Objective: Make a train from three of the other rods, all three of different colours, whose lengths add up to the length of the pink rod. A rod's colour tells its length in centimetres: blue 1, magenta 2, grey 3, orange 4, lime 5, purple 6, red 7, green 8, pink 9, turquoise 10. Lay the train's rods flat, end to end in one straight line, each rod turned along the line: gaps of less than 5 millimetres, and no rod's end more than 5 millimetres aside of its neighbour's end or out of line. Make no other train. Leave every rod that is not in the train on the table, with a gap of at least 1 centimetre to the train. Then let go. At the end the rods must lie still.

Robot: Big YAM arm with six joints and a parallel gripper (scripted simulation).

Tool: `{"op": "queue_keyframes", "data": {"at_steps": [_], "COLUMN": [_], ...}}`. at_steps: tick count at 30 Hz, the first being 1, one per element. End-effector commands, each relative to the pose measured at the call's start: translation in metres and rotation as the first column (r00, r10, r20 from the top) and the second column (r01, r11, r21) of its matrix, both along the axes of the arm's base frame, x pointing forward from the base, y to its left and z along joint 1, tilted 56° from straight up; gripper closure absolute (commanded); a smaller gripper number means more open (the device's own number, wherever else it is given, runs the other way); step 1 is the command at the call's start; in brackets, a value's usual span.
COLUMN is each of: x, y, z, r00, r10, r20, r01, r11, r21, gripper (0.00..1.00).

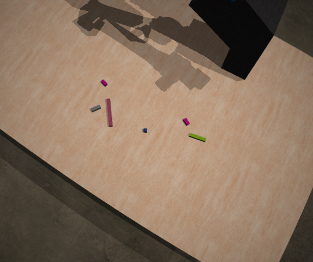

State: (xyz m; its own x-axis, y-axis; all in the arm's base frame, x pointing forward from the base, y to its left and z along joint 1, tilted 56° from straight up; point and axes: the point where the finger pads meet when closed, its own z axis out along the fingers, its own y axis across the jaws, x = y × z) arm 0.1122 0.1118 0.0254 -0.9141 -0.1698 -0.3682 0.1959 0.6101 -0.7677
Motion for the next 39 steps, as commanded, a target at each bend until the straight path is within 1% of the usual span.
{"op": "queue_keyframes", "data": {"at_steps": [1,17,18,25,28,32,34,37,39], "x": [0.0,0.0,0.003,0.009,0.014,0.022,0.022,0.031,0.038], "y": [0.003,0.003,0.017,0.022,0.03,0.031,0.031,0.032,0.032], "z": [0.0,0.0,0.001,-0.005,-0.009,-0.018,-0.018,-0.028,-0.035], "r00": [1.0,1.0,1.0,1.0,0.999,0.991,0.991,0.975,0.957], "r10": [0.002,0.002,0.006,0.013,0.033,0.074,0.074,0.118,0.152], "r20": [0.001,0.001,0.009,-0.017,-0.044,-0.113,-0.113,-0.187,-0.246], "r01": [-0.002,-0.002,-0.006,-0.012,-0.031,-0.072,-0.072,-0.118,-0.156], "r11": [1.0,1.0,0.999,0.999,0.998,0.997,0.997,0.993,0.988], "r21": [0.006,0.006,0.036,0.039,0.046,0.028,0.028,0.012,0.002], "gripper": [0.0,0.0,0.0,0.0,0.0,0.0,0.0,0.0,0.0]}}
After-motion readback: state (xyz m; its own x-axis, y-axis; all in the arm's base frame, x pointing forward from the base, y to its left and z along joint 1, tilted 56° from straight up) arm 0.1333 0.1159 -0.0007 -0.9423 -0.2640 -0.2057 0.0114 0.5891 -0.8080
